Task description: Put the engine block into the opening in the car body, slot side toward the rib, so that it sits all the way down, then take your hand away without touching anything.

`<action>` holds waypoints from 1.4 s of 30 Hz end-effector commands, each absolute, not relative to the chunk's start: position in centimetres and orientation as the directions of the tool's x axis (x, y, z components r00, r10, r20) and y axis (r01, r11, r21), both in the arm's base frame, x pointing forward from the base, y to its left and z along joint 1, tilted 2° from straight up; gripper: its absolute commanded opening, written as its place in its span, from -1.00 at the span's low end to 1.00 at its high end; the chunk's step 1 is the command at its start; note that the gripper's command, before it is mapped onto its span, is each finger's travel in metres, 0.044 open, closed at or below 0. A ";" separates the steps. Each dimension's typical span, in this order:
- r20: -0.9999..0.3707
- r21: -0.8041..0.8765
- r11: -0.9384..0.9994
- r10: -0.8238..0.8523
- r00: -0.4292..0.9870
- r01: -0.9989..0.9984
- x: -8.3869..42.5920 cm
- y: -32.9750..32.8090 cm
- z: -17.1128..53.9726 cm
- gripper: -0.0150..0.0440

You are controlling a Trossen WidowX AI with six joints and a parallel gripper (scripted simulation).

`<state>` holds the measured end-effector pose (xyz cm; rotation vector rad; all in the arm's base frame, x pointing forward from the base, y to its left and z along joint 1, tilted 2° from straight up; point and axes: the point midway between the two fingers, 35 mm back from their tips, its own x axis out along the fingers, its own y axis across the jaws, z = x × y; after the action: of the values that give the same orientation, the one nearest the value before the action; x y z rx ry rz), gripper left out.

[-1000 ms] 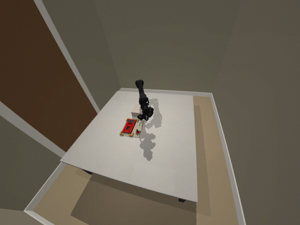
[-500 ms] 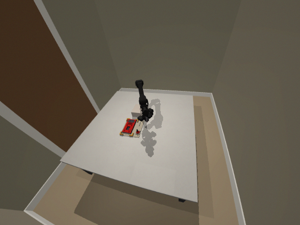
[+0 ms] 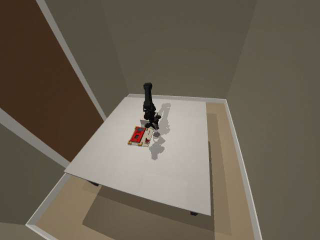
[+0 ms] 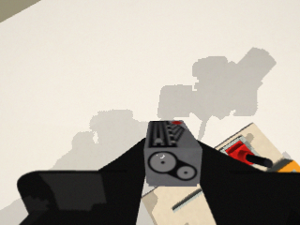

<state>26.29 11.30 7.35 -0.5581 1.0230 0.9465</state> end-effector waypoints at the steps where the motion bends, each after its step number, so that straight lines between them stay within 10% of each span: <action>1: -0.840 0.027 0.498 0.482 0.251 -0.867 26.0 11.0 7.2 -0.49; 42: -0.749 0.012 0.494 0.581 0.319 -0.870 25.5 10.4 0.0 -0.49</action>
<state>25.77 10.37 0.61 -0.4395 0.7678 0.9861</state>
